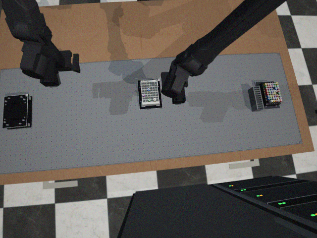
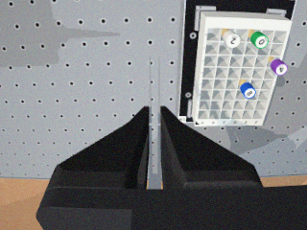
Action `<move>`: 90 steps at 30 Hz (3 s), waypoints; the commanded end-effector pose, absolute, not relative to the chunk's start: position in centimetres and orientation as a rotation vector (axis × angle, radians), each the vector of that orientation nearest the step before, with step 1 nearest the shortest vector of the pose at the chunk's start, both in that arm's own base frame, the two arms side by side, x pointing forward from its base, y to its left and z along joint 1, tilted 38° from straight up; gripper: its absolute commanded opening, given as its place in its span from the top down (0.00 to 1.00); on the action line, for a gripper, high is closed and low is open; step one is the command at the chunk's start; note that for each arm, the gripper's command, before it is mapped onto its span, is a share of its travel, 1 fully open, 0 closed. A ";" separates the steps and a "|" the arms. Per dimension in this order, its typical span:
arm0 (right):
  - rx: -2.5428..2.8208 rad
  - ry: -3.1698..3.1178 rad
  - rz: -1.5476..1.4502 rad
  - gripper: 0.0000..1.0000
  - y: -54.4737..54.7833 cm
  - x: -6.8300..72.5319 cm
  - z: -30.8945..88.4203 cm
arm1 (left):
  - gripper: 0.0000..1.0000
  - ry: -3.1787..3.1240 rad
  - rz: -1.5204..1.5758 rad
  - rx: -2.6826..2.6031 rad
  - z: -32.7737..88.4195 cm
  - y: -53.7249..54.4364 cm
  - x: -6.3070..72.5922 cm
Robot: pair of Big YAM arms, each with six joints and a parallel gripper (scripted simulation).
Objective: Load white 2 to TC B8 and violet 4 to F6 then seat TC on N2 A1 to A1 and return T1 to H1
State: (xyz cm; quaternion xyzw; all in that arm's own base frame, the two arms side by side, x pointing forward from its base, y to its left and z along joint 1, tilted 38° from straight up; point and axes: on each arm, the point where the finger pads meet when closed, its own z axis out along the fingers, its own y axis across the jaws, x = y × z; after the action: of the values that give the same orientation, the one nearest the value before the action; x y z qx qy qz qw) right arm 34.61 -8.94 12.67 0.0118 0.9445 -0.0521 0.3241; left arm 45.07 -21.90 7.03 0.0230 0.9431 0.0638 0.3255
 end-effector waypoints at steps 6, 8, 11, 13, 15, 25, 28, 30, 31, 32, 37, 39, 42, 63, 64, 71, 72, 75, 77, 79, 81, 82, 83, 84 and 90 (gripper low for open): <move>0.034 2.460 -0.142 0.00 -9.1 35.1 13.6 | 0.93 2.439 0.145 0.044 8.7 -20.4 45.9; 0.034 2.460 -0.142 0.00 -9.1 35.1 13.6 | 0.93 2.439 0.146 0.044 8.8 -20.1 46.0; 0.034 2.460 -0.142 0.00 -9.1 35.1 13.6 | 0.93 2.439 0.147 0.044 8.9 -19.6 46.0; 0.034 2.460 -0.142 0.00 -9.1 35.1 13.6 | 0.93 2.439 0.147 0.044 9.0 -19.2 46.0; 0.034 2.460 -0.142 0.00 -9.1 35.1 13.6 | 0.93 2.438 0.147 0.044 9.0 -18.9 46.1; 0.034 2.460 -0.142 0.00 -9.1 35.1 13.6 | 0.93 2.437 0.148 0.044 9.3 -17.6 46.2; 0.034 2.460 -0.142 0.00 -9.1 35.1 13.6 | 0.93 2.437 0.149 0.044 9.5 -17.1 46.2; 0.034 2.460 -0.142 0.00 -9.1 35.1 13.6 | 0.93 2.437 0.149 0.044 9.5 -16.8 46.2; 0.034 2.460 -0.142 0.00 -9.1 35.1 13.6 | 0.93 2.437 0.149 0.044 9.6 -16.6 46.2; 0.034 2.460 -0.142 0.00 -9.1 35.1 13.6 | 0.93 2.437 0.150 0.045 9.6 -16.5 46.3; 0.034 2.460 -0.142 0.00 -9.1 35.1 13.6 | 0.93 2.436 0.150 0.045 9.7 -16.0 46.3; 0.034 2.460 -0.142 0.00 -9.1 35.1 13.6 | 0.93 2.434 0.149 0.044 9.9 -15.7 46.4; 0.034 2.460 -0.142 0.00 -9.1 35.1 13.6 | 0.93 2.436 0.150 0.045 9.9 -15.2 46.4; 0.034 2.460 -0.142 0.00 -9.1 35.1 13.6 | 0.93 2.432 0.153 0.045 10.7 -12.1 46.7; 0.034 2.460 -0.142 0.00 -9.1 35.1 13.6 | 0.93 2.431 0.153 0.045 10.8 -12.0 46.8; 0.034 2.460 -0.142 0.00 -9.1 35.1 13.6 | 0.93 2.434 0.155 0.046 10.9 -11.1 46.7; 0.034 2.460 -0.142 0.00 -9.1 35.1 13.6 | 0.93 2.424 0.151 0.044 11.4 -11.1 47.2; 0.034 2.460 -0.142 0.00 -9.1 35.1 13.6 | 0.93 2.433 0.155 0.046 11.0 -10.5 46.8; 0.034 2.460 -0.142 0.00 -9.1 35.1 13.6 | 0.93 2.433 0.156 0.047 11.1 -10.2 46.8; 0.034 2.460 -0.142 0.00 -9.1 35.1 13.6 | 0.93 2.430 0.155 0.046 11.3 -9.9 47.0; 0.034 2.460 -0.142 0.00 -9.1 35.1 13.6 | 0.93 2.430 0.156 0.046 11.4 -9.6 47.0; 0.034 2.460 -0.142 0.00 -9.1 35.1 13.6 | 0.93 2.432 0.157 0.047 11.3 -9.4 46.9; 0.034 2.460 -0.142 0.00 -9.1 35.1 13.6 | 0.93 2.433 0.158 0.047 11.3 -9.2 46.9; 0.034 2.460 -0.142 0.00 -9.1 35.1 13.6 | 0.93 2.432 0.158 0.047 11.4 -9.0 46.9; 0.034 2.460 -0.142 0.00 -9.1 35.1 13.6 | 0.93 2.425 0.156 0.046 11.9 -8.5 47.2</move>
State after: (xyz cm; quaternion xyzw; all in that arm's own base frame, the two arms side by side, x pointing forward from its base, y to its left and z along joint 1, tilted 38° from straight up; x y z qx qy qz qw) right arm 34.61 -8.94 12.67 0.0118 0.9445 -0.0521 0.3241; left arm 46.56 -9.24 10.20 0.0212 0.9426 0.0632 0.3271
